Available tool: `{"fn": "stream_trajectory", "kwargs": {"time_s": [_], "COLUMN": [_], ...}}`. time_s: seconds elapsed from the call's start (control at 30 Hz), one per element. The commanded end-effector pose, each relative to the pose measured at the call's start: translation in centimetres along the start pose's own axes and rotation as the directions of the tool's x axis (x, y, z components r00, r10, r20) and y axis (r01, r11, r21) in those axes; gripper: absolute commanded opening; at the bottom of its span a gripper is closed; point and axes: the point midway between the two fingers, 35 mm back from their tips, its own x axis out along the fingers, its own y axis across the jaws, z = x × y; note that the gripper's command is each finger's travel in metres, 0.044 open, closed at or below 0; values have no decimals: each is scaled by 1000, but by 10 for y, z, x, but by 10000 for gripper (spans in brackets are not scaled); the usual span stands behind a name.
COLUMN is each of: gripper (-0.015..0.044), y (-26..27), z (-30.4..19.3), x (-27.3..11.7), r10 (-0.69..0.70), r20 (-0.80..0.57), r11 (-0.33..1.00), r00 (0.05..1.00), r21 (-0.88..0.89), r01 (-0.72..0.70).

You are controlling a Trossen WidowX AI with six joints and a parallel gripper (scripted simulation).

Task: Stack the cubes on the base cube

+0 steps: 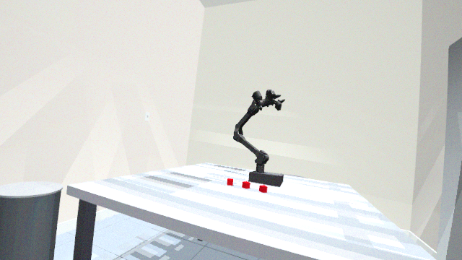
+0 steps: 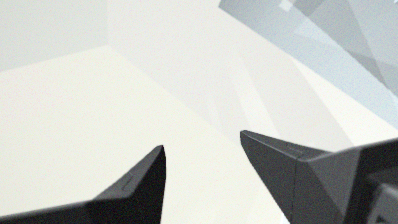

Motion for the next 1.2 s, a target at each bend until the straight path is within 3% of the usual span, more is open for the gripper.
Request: {"fn": "stream_trajectory", "kwargs": {"time_s": [0.0,0.23,0.53,0.87,1.17], "gripper": [265,265,265,265,265], "y": [-65,-171,-293,-385,-420], "z": [29,78,128,141,107], "x": [20,15,-54,-185,-314], "r10": [-213,-534,-842,-986,-937], "r20": [99,231,294,167,-110], "r11": [968,778,359,-82,-227], "r00": [972,813,452,-15,-333], "r21": [-115,-243,-320,-403,-531], "r01": [224,580,877,911,816]}}
